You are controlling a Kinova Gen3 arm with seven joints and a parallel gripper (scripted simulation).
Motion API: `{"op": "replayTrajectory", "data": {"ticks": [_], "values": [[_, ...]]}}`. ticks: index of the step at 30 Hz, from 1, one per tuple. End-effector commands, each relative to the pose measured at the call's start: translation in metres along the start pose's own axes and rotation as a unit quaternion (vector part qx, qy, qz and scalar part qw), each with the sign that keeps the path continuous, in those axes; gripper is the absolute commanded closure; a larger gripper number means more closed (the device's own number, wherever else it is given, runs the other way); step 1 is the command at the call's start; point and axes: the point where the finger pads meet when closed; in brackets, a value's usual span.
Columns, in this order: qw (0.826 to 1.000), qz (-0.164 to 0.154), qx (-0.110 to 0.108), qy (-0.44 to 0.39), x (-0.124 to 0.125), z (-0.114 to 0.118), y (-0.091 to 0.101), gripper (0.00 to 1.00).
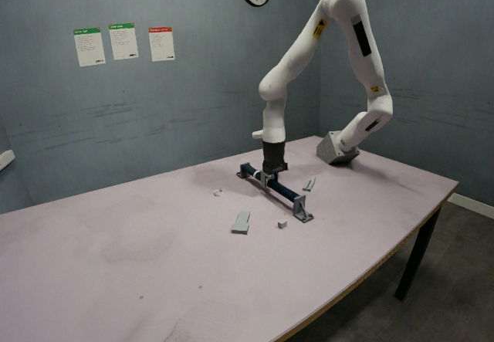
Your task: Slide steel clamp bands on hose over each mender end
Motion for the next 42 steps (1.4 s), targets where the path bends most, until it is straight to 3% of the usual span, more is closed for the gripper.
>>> {"op": "replayTrajectory", "data": {"ticks": [1,17,27,33,42], "values": [[1.0,-0.001,0.001,-0.003,-0.003,0.0,-0.001,0.0],[1.0,-0.001,0.0,-0.003,-0.003,0.001,0.0,0.0],[1.0,0.001,0.0,-0.002,0.0,0.0,0.047,0.0],[1.0,0.0,0.0,-0.001,-0.002,0.0,0.06,0.0],[1.0,0.002,0.002,-0.001,0.0,-0.001,0.061,0.0]]}}
Point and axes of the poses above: the point where the finger pads meet when closed, its own y axis back along the fingers, its own z axis across the jaws, x = y × z, and after that the axes turned 14 degrees about -y, right-handed
